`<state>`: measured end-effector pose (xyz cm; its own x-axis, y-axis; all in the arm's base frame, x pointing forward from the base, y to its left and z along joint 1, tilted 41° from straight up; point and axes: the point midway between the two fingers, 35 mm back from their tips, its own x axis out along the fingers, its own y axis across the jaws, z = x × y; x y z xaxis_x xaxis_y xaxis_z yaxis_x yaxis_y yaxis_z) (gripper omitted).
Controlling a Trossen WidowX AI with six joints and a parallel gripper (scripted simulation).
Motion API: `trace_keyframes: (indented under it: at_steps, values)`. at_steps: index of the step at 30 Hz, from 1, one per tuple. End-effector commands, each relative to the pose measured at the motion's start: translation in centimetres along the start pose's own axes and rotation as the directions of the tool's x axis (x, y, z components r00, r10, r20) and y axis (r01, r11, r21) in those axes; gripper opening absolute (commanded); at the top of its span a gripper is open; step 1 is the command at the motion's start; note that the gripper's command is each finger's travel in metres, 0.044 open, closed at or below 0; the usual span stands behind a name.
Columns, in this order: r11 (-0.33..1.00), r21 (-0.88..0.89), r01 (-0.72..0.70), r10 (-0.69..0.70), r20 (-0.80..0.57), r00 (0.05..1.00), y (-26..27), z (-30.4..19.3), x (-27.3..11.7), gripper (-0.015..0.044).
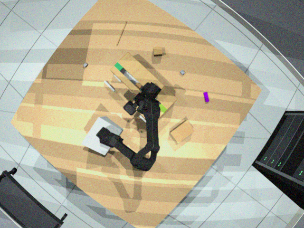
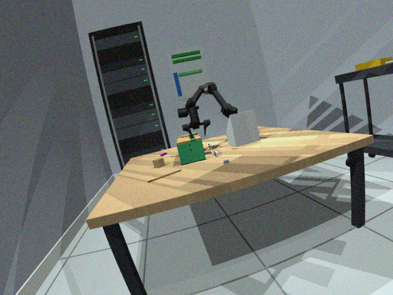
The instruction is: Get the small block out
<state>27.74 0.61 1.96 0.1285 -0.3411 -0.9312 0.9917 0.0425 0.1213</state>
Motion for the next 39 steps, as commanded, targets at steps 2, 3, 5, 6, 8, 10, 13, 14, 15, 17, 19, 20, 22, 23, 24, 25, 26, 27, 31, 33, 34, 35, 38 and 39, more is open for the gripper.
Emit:
trace_keyframes:
  at_steps: [2,3,5,6,8,10,13,14,15,17,19,20,22,23,24,25,26,27,31,33,34,35,38,39]
  values:
    - [1.000,-0.006,0.011,-0.011,0.006,1.000,-0.2,0.4,1.0,0.0400]
    - [1.000,-0.006,0.011,-0.011,0.007,1.000,-0.2,0.5,1.1,0.0400]
    - [1.000,-0.006,0.011,-0.011,0.007,1.000,-0.2,0.7,1.4,0.0400]
    - [1.000,-0.006,0.011,-0.011,0.007,1.000,-0.2,0.7,1.6,0.0400]
    - [1.000,-0.006,0.011,-0.011,0.008,1.000,-0.3,0.9,1.8,0.0400]
    - [1.000,-0.006,0.011,-0.011,0.008,1.000,-0.3,1.1,2.1,0.0400]
    - [1.000,-0.006,0.011,-0.010,0.009,1.000,-0.3,1.3,2.5,0.0400]
    - [1.000,-0.006,0.011,-0.010,0.009,1.000,-0.3,1.4,2.6,0.0400]
    - [1.000,-0.006,0.010,-0.010,0.009,1.000,-0.3,1.5,2.7,0.0400]
    - [1.000,0.000,-0.001,0.001,0.005,1.000,-0.1,1.3,2.1,0.0400]
    - [1.000,0.000,0.000,0.000,0.005,1.000,-0.1,1.2,2.1,0.0400]
    - [1.000,0.000,0.000,0.000,0.005,1.000,-0.1,1.0,2.2,0.0400]
    - [1.000,0.000,0.000,0.000,0.004,1.000,-0.1,0.6,2.4,0.0400]
    - [1.000,-0.001,0.000,0.000,0.004,1.000,-0.1,0.3,2.5,0.0400]
    - [1.000,-0.001,0.000,0.000,0.004,1.000,-0.1,-0.1,2.6,0.0400]
    - [1.000,-0.001,0.001,-0.001,0.004,1.000,-0.1,-0.3,2.7,0.0400]
    - [1.000,-0.001,0.001,-0.001,0.004,1.000,-0.1,-0.6,2.8,0.0400]
    - [1.000,-0.001,0.001,-0.001,0.004,1.000,-0.1,-0.8,2.9,0.0400]
    - [1.000,-0.001,0.001,-0.001,0.003,1.000,-0.1,-1.9,3.3,0.0400]
    - [1.000,-0.001,0.001,-0.001,0.003,1.000,-0.2,-2.4,3.5,0.0400]
    - [1.000,-0.001,0.001,-0.001,0.003,1.000,-0.2,-2.6,3.6,0.0400]
    - [1.000,-0.001,0.001,-0.001,0.002,1.000,-0.2,-2.9,3.7,0.0400]
    - [1.000,-0.001,0.000,0.000,0.002,1.000,-0.2,-3.7,3.9,0.0400]
    - [1.000,-0.001,0.000,0.000,0.002,1.000,-0.2,-3.9,4.0,0.0400]
